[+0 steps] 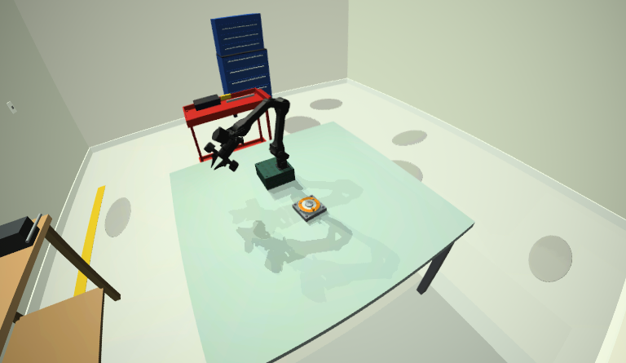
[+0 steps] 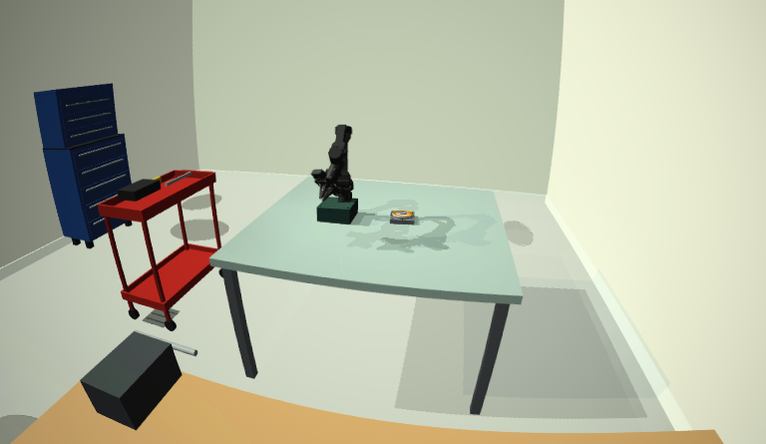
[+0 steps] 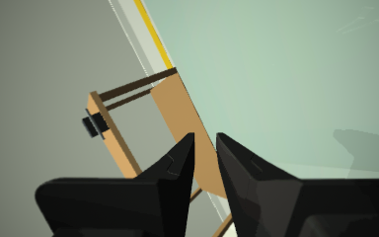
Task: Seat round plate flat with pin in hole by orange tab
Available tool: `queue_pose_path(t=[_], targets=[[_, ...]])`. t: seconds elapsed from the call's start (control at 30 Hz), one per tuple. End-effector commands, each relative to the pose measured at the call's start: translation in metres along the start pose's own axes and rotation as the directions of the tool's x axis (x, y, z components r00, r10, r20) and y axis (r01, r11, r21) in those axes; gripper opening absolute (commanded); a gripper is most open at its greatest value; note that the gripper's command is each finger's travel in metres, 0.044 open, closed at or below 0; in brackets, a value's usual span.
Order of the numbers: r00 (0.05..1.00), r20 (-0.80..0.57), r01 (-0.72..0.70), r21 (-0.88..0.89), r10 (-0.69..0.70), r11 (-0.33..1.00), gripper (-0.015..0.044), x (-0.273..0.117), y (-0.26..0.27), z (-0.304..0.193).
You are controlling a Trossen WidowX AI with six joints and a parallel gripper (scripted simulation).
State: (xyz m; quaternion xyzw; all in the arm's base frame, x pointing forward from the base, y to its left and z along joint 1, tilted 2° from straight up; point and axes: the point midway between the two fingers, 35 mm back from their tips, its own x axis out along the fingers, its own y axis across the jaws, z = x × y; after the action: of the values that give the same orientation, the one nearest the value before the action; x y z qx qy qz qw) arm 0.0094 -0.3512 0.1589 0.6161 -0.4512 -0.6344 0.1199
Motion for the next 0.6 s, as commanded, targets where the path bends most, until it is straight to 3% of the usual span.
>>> queue_pose_path(t=[0.0, 0.1, 0.27, 0.33, 0.43, 0.53, 0.57], targets=[[0.987, -0.106, 0.074, -0.363, -0.12, 0.929, 0.0, -0.01, -0.038, -0.056], [0.975, -0.136, 0.079, -0.521, -0.174, 0.85, 0.0, -0.016, -0.056, -0.077], [0.915, -0.19, -0.027, -0.909, -0.355, 0.416, 0.0, -0.047, -0.126, -0.136], [0.905, -0.195, -0.055, -0.935, -0.379, 0.35, 0.0, -0.052, -0.136, -0.143], [0.855, -0.201, -0.198, -0.979, -0.478, 0.056, 0.0, -0.078, -0.181, -0.168], [0.799, -0.181, -0.375, -0.896, -0.573, -0.24, 0.0, -0.109, -0.23, -0.185], [0.796, -0.178, -0.384, -0.887, -0.578, -0.255, 0.0, -0.111, -0.233, -0.185]])
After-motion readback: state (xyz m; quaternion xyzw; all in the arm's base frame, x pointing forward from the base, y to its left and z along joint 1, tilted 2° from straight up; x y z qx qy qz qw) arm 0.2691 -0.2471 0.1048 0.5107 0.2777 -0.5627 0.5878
